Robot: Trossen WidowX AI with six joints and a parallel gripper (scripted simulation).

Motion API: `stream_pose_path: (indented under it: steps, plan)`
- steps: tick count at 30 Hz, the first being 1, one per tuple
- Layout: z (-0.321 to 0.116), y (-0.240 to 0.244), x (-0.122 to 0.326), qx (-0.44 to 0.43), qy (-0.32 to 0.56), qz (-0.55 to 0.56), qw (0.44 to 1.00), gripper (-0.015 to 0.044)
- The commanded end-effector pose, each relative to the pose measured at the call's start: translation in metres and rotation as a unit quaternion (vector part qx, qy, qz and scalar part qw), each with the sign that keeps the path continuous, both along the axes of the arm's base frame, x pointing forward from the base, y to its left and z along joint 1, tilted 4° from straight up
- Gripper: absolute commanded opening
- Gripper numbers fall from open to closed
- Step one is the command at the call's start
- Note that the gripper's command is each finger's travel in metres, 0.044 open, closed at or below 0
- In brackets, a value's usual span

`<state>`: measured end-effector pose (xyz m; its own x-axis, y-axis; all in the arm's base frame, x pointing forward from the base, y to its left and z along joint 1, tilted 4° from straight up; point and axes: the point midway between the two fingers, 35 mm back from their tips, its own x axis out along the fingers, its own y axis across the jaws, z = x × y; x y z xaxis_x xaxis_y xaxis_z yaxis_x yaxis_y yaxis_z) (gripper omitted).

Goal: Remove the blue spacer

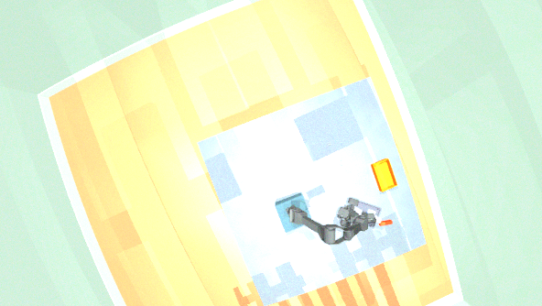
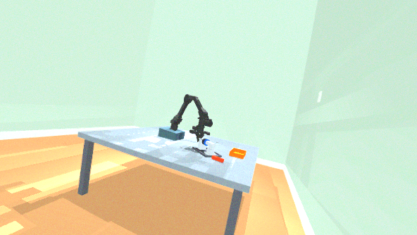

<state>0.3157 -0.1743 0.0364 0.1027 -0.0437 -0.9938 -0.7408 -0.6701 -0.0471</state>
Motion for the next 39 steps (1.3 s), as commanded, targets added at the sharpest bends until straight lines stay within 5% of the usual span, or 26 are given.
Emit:
stream_pose_path:
  steps: [1,39]
  plan:
    - [-0.0003,0.0011,-0.0008,0.001,0.001,-0.001,1.000,0.0000]
    - [-0.0007,0.0039,-0.0033,0.001,0.001,-0.001,1.000,0.0000]
